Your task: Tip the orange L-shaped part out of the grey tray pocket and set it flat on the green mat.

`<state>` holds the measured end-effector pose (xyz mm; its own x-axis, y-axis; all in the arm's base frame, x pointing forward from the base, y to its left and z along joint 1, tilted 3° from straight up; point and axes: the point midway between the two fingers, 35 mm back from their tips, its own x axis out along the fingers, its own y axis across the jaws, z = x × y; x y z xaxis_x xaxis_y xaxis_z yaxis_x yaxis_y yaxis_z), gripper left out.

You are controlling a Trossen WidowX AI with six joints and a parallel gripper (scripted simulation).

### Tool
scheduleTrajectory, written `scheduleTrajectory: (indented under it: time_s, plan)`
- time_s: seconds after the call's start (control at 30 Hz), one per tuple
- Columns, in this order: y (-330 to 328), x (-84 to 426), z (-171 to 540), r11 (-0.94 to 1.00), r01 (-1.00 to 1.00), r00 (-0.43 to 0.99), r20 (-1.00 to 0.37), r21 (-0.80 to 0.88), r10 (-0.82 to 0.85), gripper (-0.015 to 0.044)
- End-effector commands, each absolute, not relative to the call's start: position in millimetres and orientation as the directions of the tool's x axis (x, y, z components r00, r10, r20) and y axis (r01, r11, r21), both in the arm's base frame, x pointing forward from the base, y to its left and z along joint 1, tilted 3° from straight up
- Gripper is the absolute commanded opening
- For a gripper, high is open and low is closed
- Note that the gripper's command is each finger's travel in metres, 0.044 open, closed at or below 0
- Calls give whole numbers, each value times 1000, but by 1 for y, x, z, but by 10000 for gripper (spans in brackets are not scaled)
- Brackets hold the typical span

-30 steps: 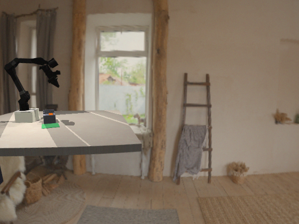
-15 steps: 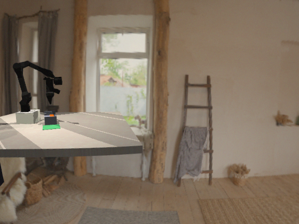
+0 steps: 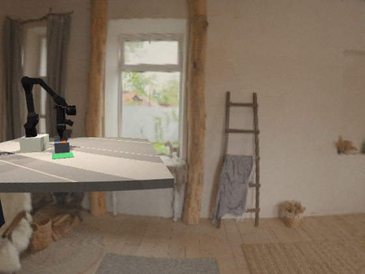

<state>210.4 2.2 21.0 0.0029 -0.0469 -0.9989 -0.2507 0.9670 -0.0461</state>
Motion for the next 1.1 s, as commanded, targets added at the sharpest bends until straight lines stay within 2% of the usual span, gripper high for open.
scheduleTrajectory:
  time_s: [0.0, 1.07]
  plan:
    - [1, 212, 15, 966, -254, 12, -999, -51, -50, 180]
    - [-1, 212, -21, 966, -254, 12, -999, -51, -50, 180]
